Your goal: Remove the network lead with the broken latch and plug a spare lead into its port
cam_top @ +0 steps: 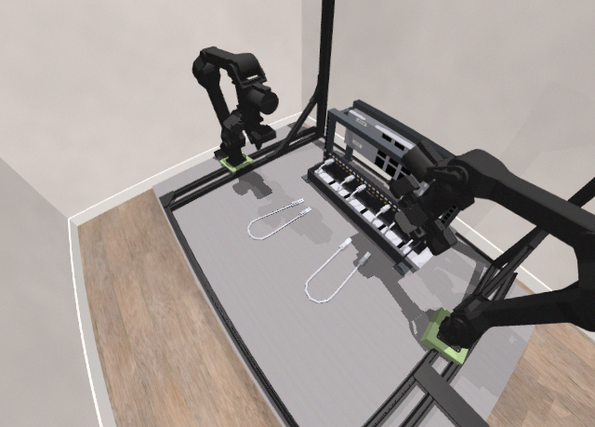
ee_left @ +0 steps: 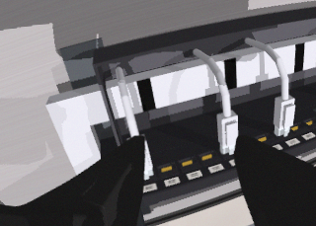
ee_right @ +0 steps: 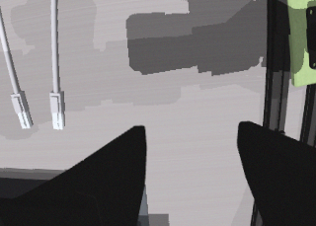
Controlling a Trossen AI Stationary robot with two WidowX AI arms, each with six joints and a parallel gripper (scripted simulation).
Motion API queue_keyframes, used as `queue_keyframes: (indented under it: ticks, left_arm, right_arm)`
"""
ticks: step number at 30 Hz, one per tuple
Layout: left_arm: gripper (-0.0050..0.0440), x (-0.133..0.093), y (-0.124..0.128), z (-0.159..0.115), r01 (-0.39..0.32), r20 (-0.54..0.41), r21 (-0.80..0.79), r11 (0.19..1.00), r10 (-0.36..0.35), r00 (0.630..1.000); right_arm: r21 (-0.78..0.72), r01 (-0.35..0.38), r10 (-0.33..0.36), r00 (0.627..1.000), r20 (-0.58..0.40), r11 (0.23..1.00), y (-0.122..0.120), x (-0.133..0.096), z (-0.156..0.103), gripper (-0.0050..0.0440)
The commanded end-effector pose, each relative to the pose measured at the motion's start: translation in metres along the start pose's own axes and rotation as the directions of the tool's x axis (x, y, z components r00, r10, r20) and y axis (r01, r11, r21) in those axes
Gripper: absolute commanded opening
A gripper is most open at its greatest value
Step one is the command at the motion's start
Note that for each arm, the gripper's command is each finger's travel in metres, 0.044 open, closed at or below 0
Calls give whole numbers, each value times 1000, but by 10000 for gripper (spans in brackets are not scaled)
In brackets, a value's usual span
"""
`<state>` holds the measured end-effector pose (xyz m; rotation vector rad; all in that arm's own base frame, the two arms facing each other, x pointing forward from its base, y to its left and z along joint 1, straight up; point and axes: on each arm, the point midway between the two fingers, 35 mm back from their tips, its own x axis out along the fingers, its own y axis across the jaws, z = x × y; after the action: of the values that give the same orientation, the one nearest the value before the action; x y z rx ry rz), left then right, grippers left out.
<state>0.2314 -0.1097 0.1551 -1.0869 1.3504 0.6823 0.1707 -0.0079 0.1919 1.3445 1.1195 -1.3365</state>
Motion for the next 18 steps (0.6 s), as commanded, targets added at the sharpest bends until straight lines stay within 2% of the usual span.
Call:
queue_keyframes:
  ticks: [1,10,11,18]
  left_arm:
    - [176,3,2,-1,-15,-16,-16,1000,15,1000]
    - [176,3,2,-1,-15,-16,-16,1000,15,1000]
    - [176,24,11,-15,-117,-196,-139,983,89,977]
    - [176,24,11,-15,-117,-196,-139,983,89,977]
  right_arm:
    - [0,0,0,1000,0,1000,0,0,0,176]
    - [0,0,0,1000,0,1000,0,0,0,176]
    - [0,0,0,1000,0,1000,0,0,0,176]
    - [0,0,0,1000,0,1000,0,0,0,176]
